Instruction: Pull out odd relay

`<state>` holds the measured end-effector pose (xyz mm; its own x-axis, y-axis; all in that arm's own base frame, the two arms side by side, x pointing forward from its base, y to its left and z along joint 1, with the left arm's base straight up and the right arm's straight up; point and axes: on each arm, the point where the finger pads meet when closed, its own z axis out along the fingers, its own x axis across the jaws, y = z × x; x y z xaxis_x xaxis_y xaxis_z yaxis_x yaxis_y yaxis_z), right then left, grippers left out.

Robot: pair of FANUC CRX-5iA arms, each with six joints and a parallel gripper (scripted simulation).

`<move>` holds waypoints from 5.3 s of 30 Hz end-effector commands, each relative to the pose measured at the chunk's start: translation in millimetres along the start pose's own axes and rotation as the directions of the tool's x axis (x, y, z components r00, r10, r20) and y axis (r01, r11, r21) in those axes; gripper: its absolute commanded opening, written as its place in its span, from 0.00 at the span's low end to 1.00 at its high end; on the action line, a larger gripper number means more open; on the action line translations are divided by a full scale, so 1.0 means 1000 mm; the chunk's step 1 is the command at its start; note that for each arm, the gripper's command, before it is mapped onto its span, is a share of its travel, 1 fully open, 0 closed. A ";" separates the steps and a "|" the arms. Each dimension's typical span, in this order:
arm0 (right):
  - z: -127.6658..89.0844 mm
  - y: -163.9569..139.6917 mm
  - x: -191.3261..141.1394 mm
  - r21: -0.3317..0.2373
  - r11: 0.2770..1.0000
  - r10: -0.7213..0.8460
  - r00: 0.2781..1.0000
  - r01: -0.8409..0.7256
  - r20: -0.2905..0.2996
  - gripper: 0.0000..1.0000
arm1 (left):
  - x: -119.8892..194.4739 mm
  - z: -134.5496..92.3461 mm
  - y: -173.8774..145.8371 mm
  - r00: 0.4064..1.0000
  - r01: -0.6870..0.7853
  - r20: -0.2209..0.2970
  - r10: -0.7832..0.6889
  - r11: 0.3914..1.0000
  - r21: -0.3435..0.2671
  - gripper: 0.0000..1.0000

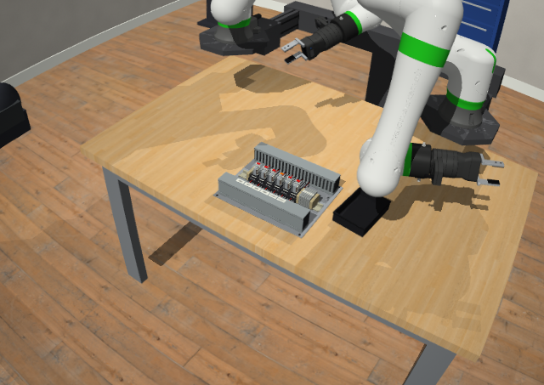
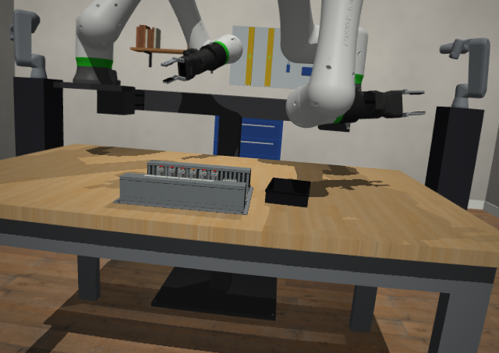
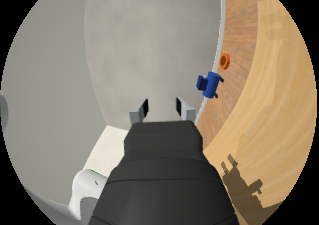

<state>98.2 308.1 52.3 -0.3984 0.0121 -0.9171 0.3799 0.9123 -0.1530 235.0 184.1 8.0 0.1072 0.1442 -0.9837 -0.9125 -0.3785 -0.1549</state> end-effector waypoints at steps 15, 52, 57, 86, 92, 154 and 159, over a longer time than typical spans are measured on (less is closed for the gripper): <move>0.000 0.000 0.000 -0.001 1.000 0.001 1.000 -0.001 0.000 1.00 | 0.000 0.000 0.000 1.000 0.001 0.000 -0.001 1.000 0.000 1.00; 0.000 0.000 0.000 -0.001 1.000 0.001 1.000 -0.001 0.000 1.00 | -0.002 0.027 0.017 0.973 0.217 -0.002 -0.231 0.917 -0.335 1.00; 0.000 0.000 0.000 -0.001 1.000 0.001 1.000 -0.001 0.000 1.00 | -0.003 0.038 0.022 0.943 0.309 0.042 -0.329 0.826 -0.471 1.00; 0.000 0.000 0.000 -0.001 1.000 0.001 1.000 -0.001 0.000 1.00 | -0.035 0.123 0.019 0.476 0.727 0.783 -0.400 -0.322 -0.606 1.00; 0.000 0.000 0.000 -0.001 1.000 0.001 1.000 -0.001 0.000 1.00 | -0.056 0.161 0.012 0.312 0.729 0.931 -0.188 -0.581 -0.361 1.00; 0.000 0.000 0.000 -0.001 1.000 0.001 1.000 -0.001 0.000 1.00 | -0.262 0.392 0.079 -0.113 0.140 0.357 0.927 -0.341 0.930 1.00; 0.000 0.000 0.000 -0.001 1.000 0.001 1.000 -0.001 0.000 0.98 | -0.262 0.392 0.079 -0.113 0.140 0.357 0.927 -0.340 0.930 1.00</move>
<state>98.2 308.1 52.3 -0.3984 0.0121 -0.9171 0.3799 0.9123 -0.1530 -19.8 474.3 288.8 -0.9991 -0.0414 0.0002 -0.0414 0.9991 -0.0019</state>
